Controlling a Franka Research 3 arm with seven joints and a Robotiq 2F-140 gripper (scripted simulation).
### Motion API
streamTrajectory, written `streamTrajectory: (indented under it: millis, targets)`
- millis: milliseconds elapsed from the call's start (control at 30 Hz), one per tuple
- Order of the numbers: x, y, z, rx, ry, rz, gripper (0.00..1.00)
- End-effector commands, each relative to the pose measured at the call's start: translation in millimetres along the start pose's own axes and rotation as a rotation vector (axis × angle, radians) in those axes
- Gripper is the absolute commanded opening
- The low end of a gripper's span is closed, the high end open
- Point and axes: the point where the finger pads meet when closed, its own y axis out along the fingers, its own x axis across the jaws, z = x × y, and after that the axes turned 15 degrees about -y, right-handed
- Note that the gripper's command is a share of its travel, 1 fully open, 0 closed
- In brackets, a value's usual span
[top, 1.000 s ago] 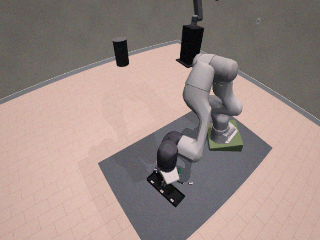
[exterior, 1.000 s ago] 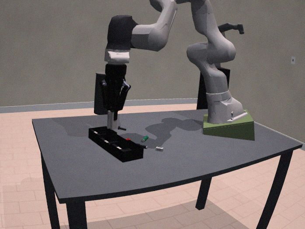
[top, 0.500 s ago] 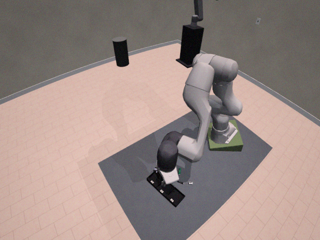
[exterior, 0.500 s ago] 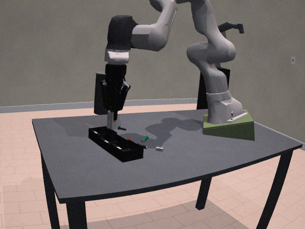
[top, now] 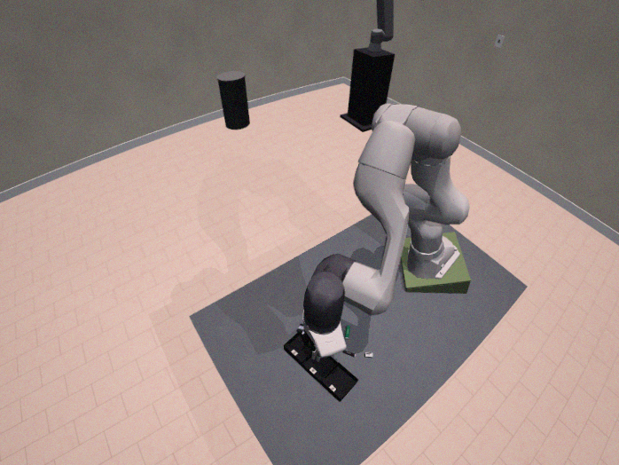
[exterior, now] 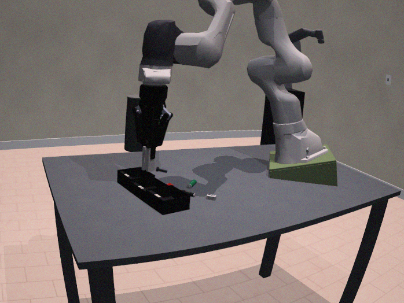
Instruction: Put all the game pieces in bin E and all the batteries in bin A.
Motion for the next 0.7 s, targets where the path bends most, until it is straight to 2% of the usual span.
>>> streamTrajectory:
  millis: [0, 100, 667]
  targets:
    - [-2, 1.1, 0, -0.004, 0.002, 0.000, 0.05]
    - [-2, 1.1, 0, -0.004, 0.002, 0.000, 0.05]
    - [-2, 41.1, 0, -0.004, 0.002, 0.000, 0.05]
